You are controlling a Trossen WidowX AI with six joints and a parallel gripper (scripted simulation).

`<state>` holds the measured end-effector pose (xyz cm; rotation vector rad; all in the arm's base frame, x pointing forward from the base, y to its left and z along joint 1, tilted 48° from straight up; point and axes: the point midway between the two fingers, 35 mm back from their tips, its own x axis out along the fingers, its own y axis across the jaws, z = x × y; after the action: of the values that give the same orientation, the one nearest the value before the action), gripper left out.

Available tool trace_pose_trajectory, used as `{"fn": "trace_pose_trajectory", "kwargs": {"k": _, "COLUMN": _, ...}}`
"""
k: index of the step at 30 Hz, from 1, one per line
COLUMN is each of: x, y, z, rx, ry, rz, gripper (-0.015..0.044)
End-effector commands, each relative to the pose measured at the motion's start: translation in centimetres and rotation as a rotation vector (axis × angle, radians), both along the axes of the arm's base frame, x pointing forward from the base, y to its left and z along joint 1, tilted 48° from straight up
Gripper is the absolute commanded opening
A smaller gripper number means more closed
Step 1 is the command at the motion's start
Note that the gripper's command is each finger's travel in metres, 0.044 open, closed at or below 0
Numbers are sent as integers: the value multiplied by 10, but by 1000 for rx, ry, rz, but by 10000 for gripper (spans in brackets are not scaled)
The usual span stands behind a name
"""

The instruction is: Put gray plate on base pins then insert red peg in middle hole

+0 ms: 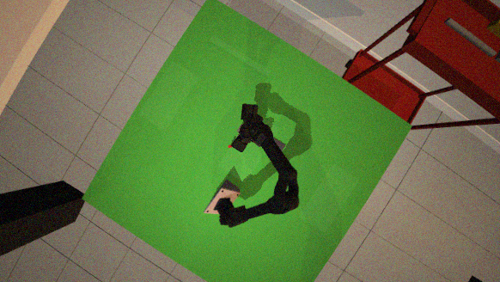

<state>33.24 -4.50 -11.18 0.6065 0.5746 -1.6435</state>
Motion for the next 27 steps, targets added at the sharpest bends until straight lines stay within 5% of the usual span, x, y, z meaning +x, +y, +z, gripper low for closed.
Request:
{"fn": "trace_pose_trajectory", "kwargs": {"k": 1, "x": 0, "y": 0, "z": 0, "rx": -1, "ry": 3, "rz": 6, "gripper": 12}}
{"fn": "trace_pose_trajectory", "kwargs": {"k": 27, "x": 22, "y": 48, "z": 36, "rx": 28, "ry": 6, "rz": 28, "gripper": 0}}
